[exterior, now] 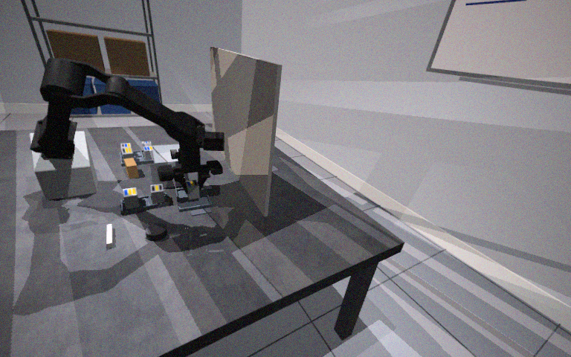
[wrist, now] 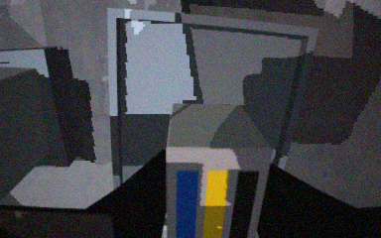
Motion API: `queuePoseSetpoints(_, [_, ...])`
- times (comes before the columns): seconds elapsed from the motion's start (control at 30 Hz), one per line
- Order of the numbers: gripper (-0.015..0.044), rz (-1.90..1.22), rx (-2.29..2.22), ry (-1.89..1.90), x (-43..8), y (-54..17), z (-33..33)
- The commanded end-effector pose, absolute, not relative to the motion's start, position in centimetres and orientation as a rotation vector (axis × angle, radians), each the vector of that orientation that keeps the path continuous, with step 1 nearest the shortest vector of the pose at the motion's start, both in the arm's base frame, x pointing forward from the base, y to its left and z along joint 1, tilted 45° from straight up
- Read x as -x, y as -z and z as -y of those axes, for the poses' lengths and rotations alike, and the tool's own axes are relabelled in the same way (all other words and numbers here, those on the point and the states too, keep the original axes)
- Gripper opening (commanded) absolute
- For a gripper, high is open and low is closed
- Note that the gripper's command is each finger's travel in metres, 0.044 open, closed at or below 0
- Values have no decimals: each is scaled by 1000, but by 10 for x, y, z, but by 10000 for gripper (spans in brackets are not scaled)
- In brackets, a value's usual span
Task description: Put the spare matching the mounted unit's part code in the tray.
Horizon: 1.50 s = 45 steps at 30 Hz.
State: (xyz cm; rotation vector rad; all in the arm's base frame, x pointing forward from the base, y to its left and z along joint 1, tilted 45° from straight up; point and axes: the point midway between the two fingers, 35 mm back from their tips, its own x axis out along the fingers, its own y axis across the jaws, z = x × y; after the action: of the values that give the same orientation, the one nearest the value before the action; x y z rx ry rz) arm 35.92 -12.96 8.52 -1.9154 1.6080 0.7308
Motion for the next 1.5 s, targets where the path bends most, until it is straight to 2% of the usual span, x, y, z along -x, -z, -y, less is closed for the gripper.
queuePoseSetpoints(0.0, [105, -1606, 1916, -729, -360, -86, 129])
queuePoseSetpoints(0.43, [440, -1606, 1915, -730, -360, -88, 127])
queuePoseSetpoints(0.67, [440, -1602, 1913, -743, -344, -157, 56])
queuePoseSetpoints(1.47, [440, -1585, 1924, -748, -347, -156, 54])
